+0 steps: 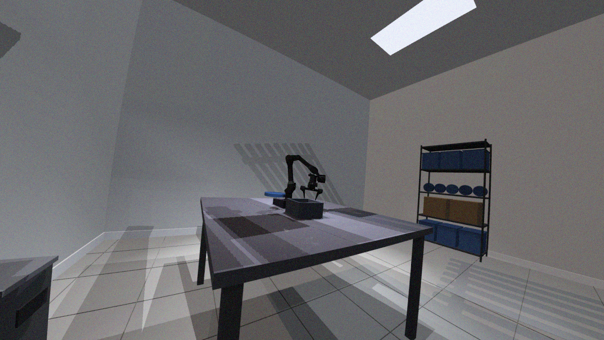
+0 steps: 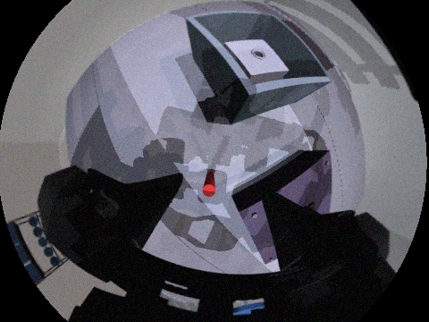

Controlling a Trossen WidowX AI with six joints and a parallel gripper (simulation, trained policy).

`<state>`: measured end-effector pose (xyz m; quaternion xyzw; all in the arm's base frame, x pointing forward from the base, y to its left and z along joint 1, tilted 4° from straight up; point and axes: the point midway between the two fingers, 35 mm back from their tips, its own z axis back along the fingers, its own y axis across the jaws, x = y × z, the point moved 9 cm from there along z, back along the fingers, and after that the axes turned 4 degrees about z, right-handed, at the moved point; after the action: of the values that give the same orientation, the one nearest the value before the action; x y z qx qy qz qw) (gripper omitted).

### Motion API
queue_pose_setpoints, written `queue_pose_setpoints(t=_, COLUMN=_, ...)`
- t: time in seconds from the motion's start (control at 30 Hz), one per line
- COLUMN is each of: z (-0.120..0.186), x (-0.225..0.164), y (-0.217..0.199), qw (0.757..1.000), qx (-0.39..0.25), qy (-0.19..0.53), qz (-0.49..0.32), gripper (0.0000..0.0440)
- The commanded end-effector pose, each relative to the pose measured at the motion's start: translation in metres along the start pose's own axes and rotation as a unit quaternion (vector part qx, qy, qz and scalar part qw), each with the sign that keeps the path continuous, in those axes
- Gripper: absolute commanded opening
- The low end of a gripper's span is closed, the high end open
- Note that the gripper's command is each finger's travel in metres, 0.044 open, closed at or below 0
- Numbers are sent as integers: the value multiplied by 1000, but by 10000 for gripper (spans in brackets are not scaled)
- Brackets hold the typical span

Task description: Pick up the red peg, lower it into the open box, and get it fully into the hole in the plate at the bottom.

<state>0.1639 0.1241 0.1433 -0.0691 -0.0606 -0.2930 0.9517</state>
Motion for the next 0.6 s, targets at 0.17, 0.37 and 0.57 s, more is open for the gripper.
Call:
queue_pose_setpoints(t=0.17, z=-35, x=-6, y=9, qw=1000, qx=-11, qy=15, qz=6, gripper=439)
queue_pose_setpoints(t=0.37, z=-52, x=-8, y=12, qw=1000, qx=-13, qy=20, qz=10, gripper=390)
queue_pose_setpoints(t=0.57, z=-66, x=-9, y=14, qw=999, qx=-25, qy=31, qz=9, gripper=233)
